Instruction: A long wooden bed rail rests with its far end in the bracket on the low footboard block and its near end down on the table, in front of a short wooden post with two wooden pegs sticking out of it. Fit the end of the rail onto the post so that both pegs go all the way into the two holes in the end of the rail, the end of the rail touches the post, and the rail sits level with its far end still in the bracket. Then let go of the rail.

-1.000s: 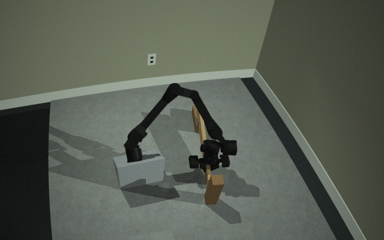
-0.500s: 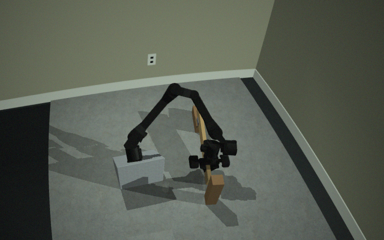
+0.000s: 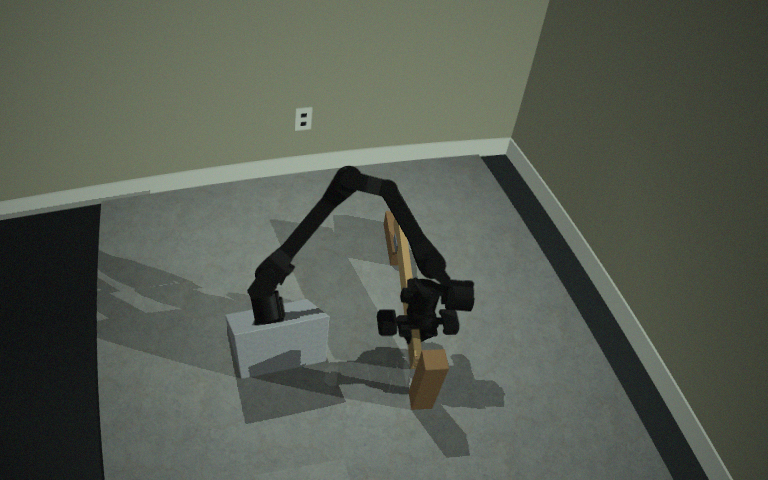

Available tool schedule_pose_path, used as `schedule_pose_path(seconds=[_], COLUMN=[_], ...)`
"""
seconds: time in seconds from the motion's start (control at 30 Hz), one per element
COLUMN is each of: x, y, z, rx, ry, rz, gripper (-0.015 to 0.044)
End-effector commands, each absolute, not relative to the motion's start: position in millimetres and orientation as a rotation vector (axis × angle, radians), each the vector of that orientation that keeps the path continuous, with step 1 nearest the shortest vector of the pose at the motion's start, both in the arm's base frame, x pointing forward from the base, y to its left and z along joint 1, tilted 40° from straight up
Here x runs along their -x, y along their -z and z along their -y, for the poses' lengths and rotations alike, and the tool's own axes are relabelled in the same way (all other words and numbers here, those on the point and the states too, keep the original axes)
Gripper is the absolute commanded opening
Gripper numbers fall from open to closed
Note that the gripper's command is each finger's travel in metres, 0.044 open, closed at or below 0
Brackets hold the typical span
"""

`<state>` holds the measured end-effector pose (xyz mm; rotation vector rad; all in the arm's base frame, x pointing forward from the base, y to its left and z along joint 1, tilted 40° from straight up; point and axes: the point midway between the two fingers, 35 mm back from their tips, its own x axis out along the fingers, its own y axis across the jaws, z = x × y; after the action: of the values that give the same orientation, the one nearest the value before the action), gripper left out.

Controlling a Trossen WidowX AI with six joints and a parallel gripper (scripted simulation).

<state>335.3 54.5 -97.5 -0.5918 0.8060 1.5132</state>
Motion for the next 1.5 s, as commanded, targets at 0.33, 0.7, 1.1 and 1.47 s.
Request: schedule_pose_path(seconds=[0.33,0.7,1.1,1.47], x=[-342,-343,-344,-344], y=[90,86,82,77], z=[-49,-45,-41,-38], rx=[0.597,0.597,0.597,0.597], ry=[-1.508,-1.508,-1.508,-1.508], rz=[-0.793,-0.793,-0.793,-0.793], gripper=[0.0,0.0,0.0,0.0])
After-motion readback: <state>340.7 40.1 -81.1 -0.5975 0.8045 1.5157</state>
